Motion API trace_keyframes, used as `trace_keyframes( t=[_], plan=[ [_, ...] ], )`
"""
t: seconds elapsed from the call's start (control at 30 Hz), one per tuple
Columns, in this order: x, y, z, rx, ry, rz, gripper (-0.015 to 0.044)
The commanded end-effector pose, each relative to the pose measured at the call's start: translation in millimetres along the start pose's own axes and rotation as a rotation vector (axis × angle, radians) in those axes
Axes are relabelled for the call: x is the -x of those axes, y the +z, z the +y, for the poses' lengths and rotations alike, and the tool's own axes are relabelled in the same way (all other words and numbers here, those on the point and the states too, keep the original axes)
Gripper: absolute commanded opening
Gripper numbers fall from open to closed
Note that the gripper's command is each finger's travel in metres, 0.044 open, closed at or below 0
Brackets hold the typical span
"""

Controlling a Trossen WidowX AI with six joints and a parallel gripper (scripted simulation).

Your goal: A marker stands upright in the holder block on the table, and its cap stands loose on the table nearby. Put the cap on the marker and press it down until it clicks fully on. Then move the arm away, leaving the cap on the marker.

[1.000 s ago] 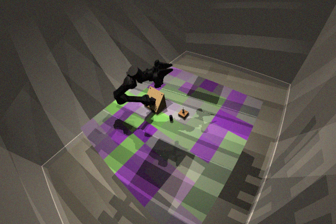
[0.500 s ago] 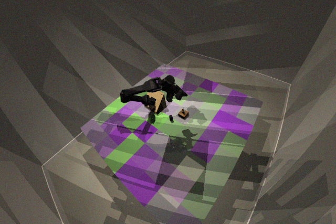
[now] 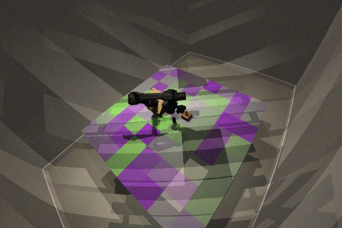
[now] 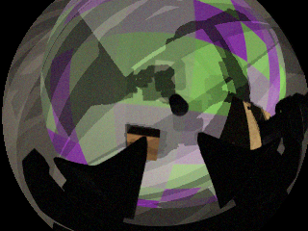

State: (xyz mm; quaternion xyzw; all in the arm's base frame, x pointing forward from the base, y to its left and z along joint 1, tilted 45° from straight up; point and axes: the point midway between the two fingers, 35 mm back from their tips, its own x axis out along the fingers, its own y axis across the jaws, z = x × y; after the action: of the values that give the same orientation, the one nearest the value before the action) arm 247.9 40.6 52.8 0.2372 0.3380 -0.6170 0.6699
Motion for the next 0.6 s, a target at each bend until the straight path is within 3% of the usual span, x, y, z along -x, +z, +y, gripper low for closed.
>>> trace_keyframes(
  t=[0.0, 0.2, 0.33, 0.57],
  plan=[
    [-7, 6, -9, 0.055, -0.036, -0.046, 0.0243],
    [-9, 7, -20, 0.055, -0.037, -0.046, 0.0243],
    [-40, 9, -21, 0.055, -0.037, -0.047, 0.0243],
    [-55, 10, -20, 0.055, -0.037, -0.048, 0.0243]
  ],
)
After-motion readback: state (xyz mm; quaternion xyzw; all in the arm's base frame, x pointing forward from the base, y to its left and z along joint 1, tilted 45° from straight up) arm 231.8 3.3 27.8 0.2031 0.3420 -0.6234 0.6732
